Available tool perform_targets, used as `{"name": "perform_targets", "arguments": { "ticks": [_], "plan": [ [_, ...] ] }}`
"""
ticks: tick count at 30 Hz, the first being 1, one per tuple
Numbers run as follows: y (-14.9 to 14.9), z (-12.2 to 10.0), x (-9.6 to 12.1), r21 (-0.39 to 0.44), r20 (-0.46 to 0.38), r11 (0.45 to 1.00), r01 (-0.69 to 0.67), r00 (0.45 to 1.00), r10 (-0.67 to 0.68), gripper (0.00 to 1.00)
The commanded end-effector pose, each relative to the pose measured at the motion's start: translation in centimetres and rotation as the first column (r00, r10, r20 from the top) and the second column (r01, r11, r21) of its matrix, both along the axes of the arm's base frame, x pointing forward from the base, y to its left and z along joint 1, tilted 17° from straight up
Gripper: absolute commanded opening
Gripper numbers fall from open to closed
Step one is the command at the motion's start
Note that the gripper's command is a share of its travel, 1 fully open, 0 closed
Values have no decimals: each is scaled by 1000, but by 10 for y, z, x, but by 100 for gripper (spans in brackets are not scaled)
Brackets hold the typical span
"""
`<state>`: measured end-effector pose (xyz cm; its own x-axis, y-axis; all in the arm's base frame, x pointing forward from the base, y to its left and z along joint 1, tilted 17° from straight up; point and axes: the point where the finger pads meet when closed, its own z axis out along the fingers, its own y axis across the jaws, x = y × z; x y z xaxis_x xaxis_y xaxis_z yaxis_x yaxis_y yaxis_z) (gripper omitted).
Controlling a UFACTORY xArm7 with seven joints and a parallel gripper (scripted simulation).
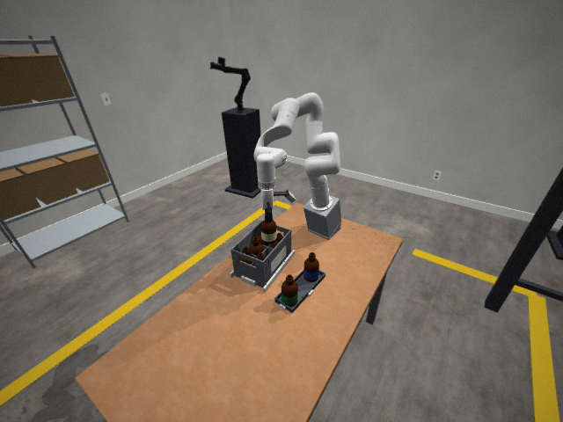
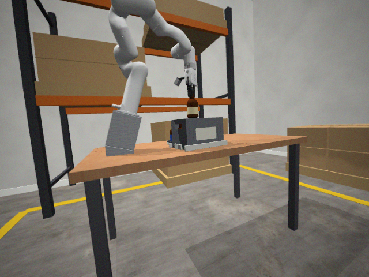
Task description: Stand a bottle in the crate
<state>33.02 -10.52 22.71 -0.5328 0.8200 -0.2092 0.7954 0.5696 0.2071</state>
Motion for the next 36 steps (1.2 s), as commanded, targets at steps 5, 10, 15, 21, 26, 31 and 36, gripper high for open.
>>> {"name": "perform_targets", "arguments": {
  "ticks": [5,10,15,21,26,31,36],
  "plan": [
    [-1,-1,1,-1,3,1000,0,1000,0,0],
    [-1,-4,2,-1,3,1000,0,1000,0,0],
    [-1,-7,3,-1,3,1000,0,1000,0,0],
    [-2,-13,5,-1,3,1000,0,1000,0,0],
    [-2,-19,7,-1,3,1000,0,1000,0,0],
    [-3,-24,8,-1,3,1000,0,1000,0,0],
    [-3,-28,10,-1,3,1000,0,1000,0,0]
  ]
}}
